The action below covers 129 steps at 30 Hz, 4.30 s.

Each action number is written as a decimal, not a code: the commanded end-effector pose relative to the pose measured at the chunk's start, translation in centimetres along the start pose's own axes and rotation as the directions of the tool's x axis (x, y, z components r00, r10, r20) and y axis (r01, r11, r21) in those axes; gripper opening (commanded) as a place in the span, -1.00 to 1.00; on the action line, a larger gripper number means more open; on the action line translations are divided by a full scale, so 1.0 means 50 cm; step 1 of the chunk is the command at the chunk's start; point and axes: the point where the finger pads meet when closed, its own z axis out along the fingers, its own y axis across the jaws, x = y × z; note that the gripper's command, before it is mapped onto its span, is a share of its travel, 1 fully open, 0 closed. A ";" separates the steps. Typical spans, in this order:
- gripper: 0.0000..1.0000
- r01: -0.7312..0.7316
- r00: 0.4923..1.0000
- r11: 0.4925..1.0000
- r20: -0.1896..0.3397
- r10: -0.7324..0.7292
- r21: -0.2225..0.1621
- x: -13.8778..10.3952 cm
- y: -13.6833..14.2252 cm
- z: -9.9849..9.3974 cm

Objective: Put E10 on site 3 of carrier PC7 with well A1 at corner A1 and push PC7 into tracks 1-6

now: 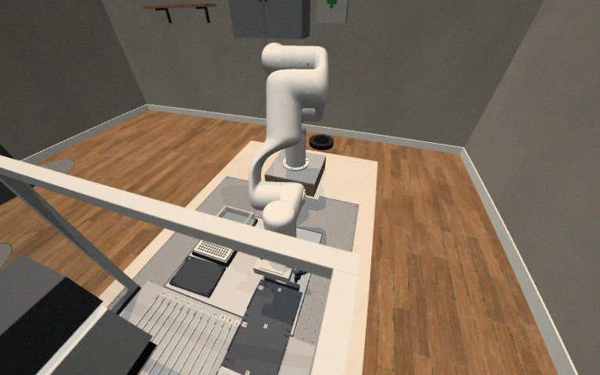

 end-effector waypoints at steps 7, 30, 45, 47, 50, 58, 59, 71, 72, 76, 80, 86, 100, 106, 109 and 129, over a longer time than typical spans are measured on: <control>0.62 0.000 1.000 1.000 -0.004 0.000 0.001 0.003 -0.001 -0.026; 0.62 0.000 1.000 1.000 -0.004 0.000 0.001 0.003 -0.001 -0.096; 0.62 0.000 1.000 1.000 -0.005 0.000 0.001 0.003 -0.002 -0.139; 0.62 0.000 1.000 1.000 -0.005 0.000 0.001 0.003 -0.002 -0.146; 0.62 0.000 1.000 1.000 -0.005 0.000 0.001 0.003 -0.002 -0.156; 0.62 0.000 1.000 1.000 -0.005 0.000 0.001 0.003 -0.002 -0.176; 0.62 0.000 1.000 1.000 -0.005 0.000 0.001 0.003 -0.002 -0.179; 0.62 0.000 1.000 1.000 -0.005 0.000 0.001 0.003 -0.002 -0.219; 0.62 0.000 1.000 1.000 -0.005 0.000 0.001 0.003 -0.002 -0.219; 0.62 0.000 1.000 1.000 -0.005 0.000 0.001 0.002 -0.002 -0.229; 0.62 0.000 1.000 1.000 -0.005 0.000 0.001 0.002 -0.002 -0.243; 0.62 0.000 1.000 1.000 -0.005 0.000 0.001 0.002 -0.002 -0.263; 0.62 0.000 1.000 1.000 -0.005 0.000 0.001 0.002 -0.002 -0.303; 0.62 0.000 1.000 1.000 -0.005 0.000 0.001 0.002 -0.002 -0.317; 0.62 0.000 1.000 1.000 -0.005 0.000 0.001 0.002 -0.002 -0.317; 0.62 0.000 1.000 1.000 -0.005 0.000 0.001 0.002 -0.002 -0.317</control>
